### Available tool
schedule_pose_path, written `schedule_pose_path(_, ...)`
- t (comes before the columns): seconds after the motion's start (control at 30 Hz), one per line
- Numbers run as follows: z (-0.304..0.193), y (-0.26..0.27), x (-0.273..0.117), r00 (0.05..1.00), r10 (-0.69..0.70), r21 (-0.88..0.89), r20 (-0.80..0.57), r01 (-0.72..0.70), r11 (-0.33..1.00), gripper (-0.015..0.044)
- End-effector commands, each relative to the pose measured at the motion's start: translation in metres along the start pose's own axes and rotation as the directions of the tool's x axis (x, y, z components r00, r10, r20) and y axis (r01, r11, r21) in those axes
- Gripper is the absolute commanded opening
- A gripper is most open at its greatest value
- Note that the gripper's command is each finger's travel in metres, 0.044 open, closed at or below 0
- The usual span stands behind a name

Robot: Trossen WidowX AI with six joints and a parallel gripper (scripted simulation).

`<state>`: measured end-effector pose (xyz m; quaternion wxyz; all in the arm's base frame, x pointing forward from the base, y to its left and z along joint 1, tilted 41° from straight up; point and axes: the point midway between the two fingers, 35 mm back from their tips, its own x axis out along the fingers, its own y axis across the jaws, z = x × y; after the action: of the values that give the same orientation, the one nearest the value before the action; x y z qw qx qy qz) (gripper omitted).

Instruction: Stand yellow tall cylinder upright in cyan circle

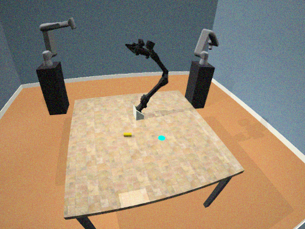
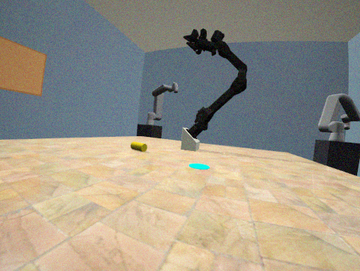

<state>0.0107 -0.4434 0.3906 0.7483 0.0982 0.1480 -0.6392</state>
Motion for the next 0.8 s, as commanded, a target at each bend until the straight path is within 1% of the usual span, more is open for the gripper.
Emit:
schedule_pose_path(0.0, -0.024, 0.020, 0.019, 0.995, 0.063, -0.088, -0.081, -0.070, 0.994, 0.0309)
schedule_pose_path(0.2, -0.063, 0.061, 0.044, 0.962, 0.168, -0.250, -0.214, -0.220, 0.943, 0.0309)
schedule_pose_path(0.37, -0.097, 0.095, 0.058, 0.914, 0.246, -0.363, -0.323, -0.360, 0.859, 0.0309)
schedule_pose_path(0.57, -0.139, 0.137, 0.067, 0.832, 0.325, -0.464, -0.450, -0.529, 0.711, 0.0309)
schedule_pose_path(0.77, -0.183, 0.176, 0.068, 0.728, 0.383, -0.523, -0.569, -0.679, 0.515, 0.0309)
